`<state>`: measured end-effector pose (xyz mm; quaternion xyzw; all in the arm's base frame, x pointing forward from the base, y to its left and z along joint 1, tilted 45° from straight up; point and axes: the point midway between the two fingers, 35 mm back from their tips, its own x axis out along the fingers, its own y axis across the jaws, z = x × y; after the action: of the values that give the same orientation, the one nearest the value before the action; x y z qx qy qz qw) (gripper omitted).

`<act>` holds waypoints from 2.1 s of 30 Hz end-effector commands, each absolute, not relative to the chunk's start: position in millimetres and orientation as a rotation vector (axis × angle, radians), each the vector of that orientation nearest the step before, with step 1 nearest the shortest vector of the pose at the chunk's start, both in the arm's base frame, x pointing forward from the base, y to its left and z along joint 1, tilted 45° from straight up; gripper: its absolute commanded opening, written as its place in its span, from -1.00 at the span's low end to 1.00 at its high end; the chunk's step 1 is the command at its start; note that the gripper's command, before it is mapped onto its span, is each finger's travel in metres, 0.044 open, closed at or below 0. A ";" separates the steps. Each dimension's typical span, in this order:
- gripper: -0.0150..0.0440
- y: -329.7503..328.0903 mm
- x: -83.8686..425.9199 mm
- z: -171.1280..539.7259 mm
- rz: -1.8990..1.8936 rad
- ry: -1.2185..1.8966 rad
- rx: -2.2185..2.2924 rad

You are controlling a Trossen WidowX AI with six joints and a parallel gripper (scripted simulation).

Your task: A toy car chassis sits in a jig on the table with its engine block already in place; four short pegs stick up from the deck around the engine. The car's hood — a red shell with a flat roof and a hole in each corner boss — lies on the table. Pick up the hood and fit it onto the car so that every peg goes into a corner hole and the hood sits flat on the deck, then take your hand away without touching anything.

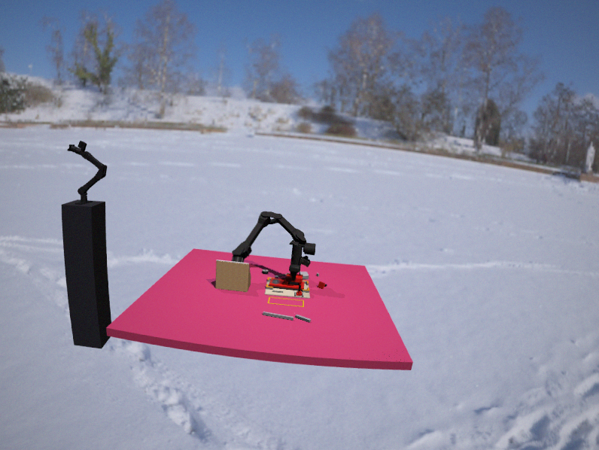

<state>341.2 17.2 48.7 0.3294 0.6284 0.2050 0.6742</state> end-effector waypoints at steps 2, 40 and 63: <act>-0.49 18.3 341.8 48.0 0.462 1.412 0.750; -0.49 23.4 343.9 43.9 0.462 1.411 0.750; -0.49 29.7 345.2 37.3 0.462 1.411 0.750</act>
<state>344.6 28.3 38.2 0.3300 0.6282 0.2046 0.6743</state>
